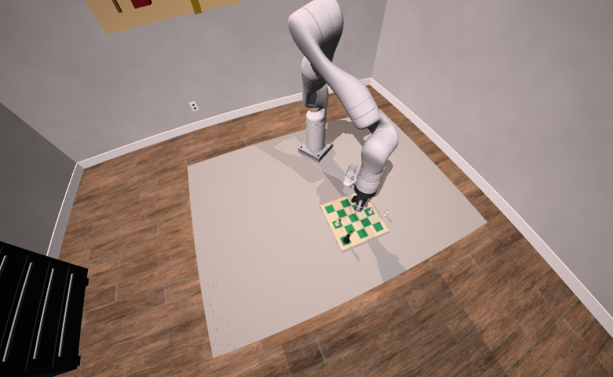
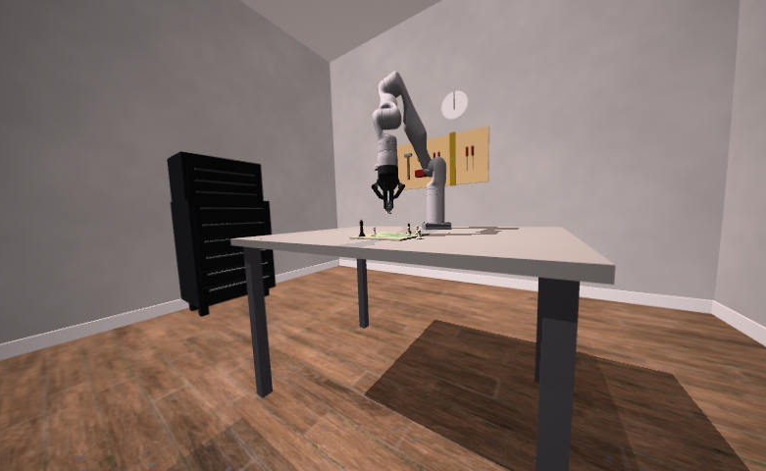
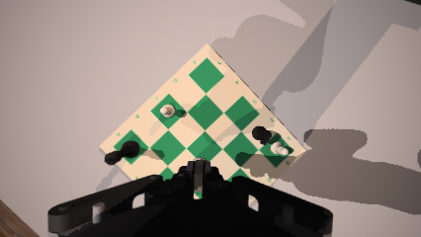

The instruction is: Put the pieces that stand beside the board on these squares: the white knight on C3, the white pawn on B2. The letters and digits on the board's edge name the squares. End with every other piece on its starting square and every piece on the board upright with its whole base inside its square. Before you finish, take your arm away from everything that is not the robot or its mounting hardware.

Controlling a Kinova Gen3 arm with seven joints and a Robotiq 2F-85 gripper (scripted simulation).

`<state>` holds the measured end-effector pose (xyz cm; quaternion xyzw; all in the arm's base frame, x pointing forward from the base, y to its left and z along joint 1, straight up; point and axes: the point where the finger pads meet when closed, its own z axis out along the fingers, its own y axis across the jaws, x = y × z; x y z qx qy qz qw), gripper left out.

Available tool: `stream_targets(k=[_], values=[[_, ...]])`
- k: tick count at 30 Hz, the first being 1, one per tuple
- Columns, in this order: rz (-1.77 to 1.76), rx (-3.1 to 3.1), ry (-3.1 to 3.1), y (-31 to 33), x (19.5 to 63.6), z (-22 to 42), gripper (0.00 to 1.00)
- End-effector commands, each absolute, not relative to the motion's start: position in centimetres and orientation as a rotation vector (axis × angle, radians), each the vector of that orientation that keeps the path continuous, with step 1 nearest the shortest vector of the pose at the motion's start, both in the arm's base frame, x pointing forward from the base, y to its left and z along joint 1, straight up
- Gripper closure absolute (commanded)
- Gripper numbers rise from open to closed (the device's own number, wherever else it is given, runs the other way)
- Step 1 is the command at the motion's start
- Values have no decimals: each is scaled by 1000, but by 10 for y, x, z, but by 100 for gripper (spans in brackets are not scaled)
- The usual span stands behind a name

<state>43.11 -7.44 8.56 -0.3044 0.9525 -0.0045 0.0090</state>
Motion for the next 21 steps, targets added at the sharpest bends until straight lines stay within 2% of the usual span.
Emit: stream_targets(k=[1, 21], values=[[1, -962, 2983, -71, 428, 70, 100], [1, -962, 2983, -72, 428, 11, 100]])
